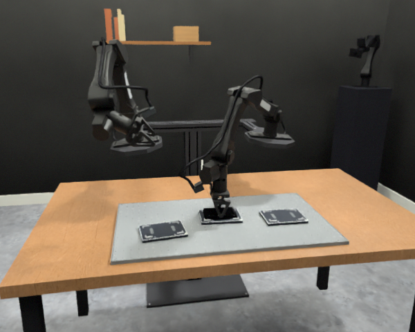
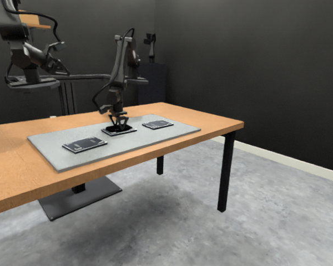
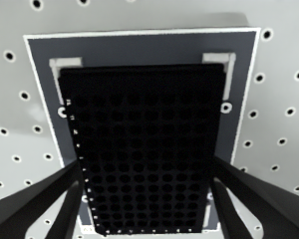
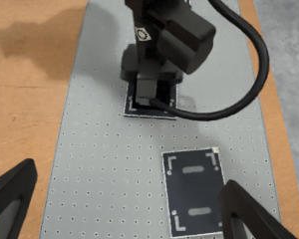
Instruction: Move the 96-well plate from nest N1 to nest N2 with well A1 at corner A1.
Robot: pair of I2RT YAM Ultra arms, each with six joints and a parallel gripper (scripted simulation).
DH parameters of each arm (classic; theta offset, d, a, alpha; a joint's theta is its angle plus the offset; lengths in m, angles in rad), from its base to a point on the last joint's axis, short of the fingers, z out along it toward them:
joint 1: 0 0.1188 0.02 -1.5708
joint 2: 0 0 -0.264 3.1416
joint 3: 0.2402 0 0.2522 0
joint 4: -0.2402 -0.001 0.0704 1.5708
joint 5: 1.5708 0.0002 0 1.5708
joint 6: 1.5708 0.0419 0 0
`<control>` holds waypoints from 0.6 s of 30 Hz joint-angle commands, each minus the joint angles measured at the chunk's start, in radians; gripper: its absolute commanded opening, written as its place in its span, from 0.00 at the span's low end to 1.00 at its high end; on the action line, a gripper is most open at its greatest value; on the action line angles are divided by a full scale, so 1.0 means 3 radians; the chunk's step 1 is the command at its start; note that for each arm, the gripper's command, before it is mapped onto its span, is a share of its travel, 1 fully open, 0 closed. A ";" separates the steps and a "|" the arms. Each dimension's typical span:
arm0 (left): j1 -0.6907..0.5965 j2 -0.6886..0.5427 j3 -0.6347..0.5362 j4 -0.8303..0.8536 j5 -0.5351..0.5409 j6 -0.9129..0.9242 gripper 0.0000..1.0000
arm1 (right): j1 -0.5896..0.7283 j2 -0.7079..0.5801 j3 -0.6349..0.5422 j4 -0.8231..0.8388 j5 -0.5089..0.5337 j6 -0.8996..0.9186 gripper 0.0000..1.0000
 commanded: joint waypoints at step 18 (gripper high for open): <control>-0.0005 -0.0150 0.0023 -0.0222 0.0041 0.0006 1.00 | -0.0010 0.0031 0.0095 -0.0042 -0.0059 -0.0028 1.00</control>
